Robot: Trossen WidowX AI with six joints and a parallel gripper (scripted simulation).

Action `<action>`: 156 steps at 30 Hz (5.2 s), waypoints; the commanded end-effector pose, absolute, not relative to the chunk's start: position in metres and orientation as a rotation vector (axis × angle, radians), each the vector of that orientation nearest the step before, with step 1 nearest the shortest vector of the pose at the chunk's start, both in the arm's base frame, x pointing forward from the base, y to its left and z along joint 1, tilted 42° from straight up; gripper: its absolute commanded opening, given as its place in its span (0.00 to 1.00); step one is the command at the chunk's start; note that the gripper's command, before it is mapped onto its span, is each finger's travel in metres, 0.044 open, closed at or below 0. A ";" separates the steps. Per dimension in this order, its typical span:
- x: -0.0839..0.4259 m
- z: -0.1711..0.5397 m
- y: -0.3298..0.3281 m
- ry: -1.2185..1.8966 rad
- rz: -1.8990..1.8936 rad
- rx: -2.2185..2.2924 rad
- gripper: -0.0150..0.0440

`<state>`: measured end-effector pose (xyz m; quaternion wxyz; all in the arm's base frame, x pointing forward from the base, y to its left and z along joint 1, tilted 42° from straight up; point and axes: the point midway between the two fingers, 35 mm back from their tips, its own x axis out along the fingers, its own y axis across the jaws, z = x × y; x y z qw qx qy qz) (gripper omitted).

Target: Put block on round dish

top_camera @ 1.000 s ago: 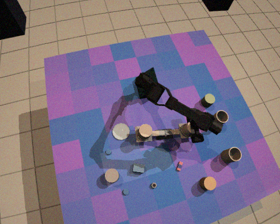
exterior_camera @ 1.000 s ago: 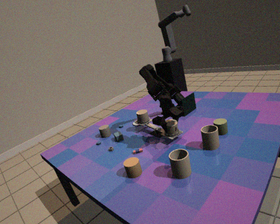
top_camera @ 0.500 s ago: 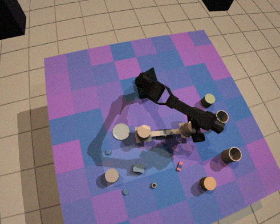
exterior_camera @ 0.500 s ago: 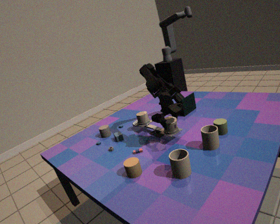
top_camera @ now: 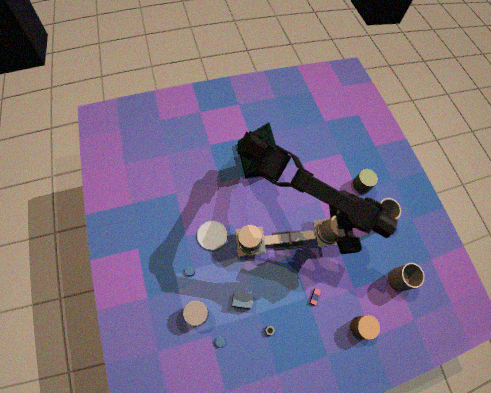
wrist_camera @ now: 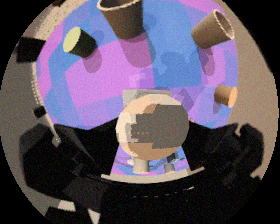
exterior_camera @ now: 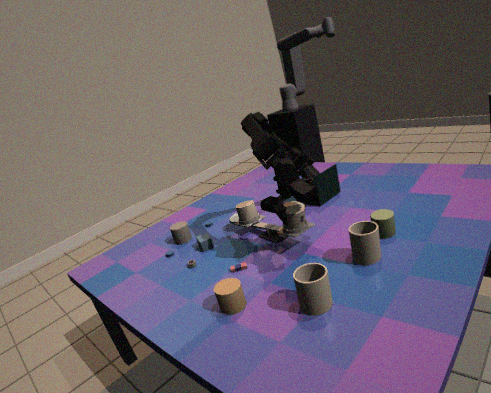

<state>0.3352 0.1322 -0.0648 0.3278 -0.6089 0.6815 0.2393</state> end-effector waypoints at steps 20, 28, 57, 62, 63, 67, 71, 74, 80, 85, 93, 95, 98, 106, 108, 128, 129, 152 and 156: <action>0.338 -0.041 0.162 1.749 0.628 -1.587 0.25; 0.338 -0.033 0.169 1.750 0.629 -1.587 0.25; 0.334 -0.011 0.183 1.758 0.629 -1.590 0.25; 0.334 -0.011 0.183 1.758 0.629 -1.590 0.25; 0.334 -0.011 0.183 1.758 0.629 -1.590 0.25; 0.334 -0.011 0.183 1.758 0.629 -1.590 0.25; 0.334 -0.011 0.183 1.758 0.629 -1.590 0.25; 0.334 -0.011 0.183 1.758 0.629 -1.590 0.25; 0.334 -0.011 0.183 1.758 0.629 -1.590 0.25; 0.334 -0.011 0.183 1.758 0.629 -1.590 0.25; 0.334 -0.011 0.183 1.758 0.629 -1.590 0.25; 0.334 -0.011 0.183 1.758 0.629 -1.590 0.25; 0.334 -0.011 0.183 1.758 0.629 -1.590 0.25; 0.334 -0.011 0.183 1.758 0.629 -1.590 0.25; 0.334 -0.011 0.183 1.758 0.629 -1.590 0.25; 0.218 -0.147 0.203 1.750 0.638 -1.582 0.25; 0.218 -0.147 0.203 1.750 0.638 -1.582 0.25; 0.217 -0.180 0.174 1.750 0.636 -1.583 0.25; 0.217 -0.186 0.170 1.750 0.635 -1.583 0.25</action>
